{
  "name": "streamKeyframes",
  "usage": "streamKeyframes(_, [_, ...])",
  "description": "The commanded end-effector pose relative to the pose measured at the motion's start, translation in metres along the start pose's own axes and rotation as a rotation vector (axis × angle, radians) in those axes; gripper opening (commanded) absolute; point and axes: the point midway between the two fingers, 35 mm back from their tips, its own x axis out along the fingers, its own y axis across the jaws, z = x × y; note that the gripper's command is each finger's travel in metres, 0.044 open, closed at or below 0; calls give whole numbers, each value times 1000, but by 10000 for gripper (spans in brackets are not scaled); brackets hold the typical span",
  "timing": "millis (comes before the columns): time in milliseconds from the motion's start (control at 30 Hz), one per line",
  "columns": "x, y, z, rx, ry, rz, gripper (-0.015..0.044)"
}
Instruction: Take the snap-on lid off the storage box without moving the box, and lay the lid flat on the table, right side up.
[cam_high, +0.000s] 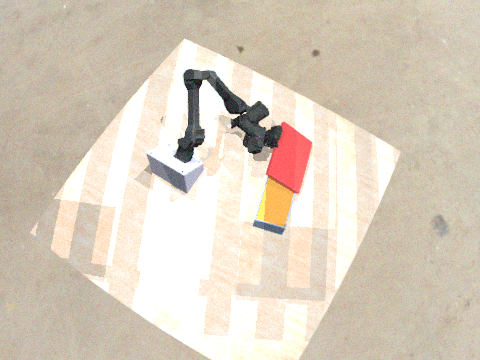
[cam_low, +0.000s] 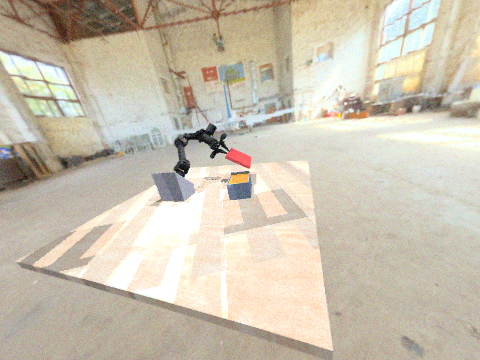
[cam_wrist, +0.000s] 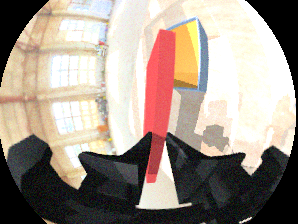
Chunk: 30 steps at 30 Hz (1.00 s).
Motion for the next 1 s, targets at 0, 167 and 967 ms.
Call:
streamKeyframes(0, [-3, 5, -11, -10, -4, 16, 0])
streamKeyframes(167, [-3, 4, -21, -10, -3, 16, 0])
streamKeyframes(967, [-7, 1, -69, -9, -1, 17, 0])
